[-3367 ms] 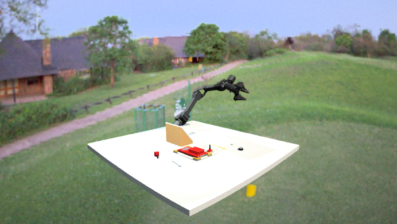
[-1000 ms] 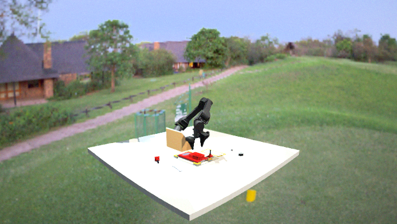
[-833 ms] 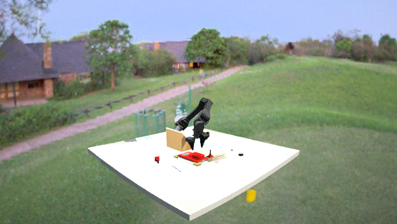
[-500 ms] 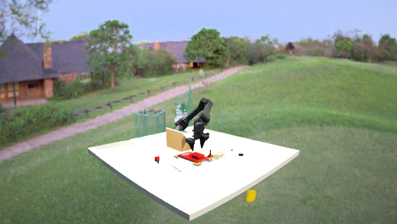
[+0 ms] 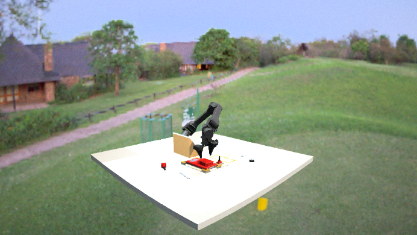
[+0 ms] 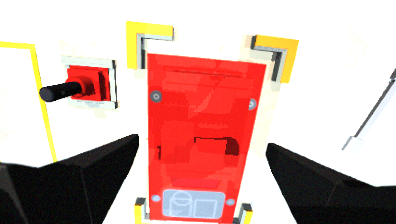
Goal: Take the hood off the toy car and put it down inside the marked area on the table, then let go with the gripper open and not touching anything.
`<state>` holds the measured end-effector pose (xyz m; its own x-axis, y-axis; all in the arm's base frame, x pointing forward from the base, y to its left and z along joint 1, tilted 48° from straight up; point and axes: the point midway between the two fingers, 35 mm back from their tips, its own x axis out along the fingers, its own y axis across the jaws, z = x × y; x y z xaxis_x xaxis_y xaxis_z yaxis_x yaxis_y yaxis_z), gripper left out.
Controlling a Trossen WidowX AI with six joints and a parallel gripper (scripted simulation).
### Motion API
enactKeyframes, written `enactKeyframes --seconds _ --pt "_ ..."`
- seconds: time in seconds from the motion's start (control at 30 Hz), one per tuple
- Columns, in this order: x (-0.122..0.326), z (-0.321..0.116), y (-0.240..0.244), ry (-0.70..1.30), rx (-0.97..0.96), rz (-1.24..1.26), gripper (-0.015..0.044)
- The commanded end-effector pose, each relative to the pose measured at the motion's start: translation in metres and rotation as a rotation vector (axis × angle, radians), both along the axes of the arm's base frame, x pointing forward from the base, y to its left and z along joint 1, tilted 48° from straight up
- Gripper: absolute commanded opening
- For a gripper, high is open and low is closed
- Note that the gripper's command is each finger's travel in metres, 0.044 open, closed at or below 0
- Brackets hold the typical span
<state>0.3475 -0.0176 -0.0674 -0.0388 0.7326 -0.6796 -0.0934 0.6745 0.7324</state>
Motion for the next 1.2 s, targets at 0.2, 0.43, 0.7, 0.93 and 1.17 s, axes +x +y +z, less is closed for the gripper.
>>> enactKeyframes --seconds 0.2,0.43,0.7,0.93,1.17 --pt "-0.002 -0.006 0.006 0.006 0.005 -0.004 0.0440" --pt "-0.003 -0.009 0.009 0.006 0.005 -0.004 0.0440" --pt "-0.004 -0.013 0.013 0.006 0.006 -0.004 0.0440" --pt "-0.004 -0.016 0.016 0.007 0.007 -0.004 0.0440" --pt "-0.004 -0.017 0.017 0.007 0.007 -0.004 0.0440"
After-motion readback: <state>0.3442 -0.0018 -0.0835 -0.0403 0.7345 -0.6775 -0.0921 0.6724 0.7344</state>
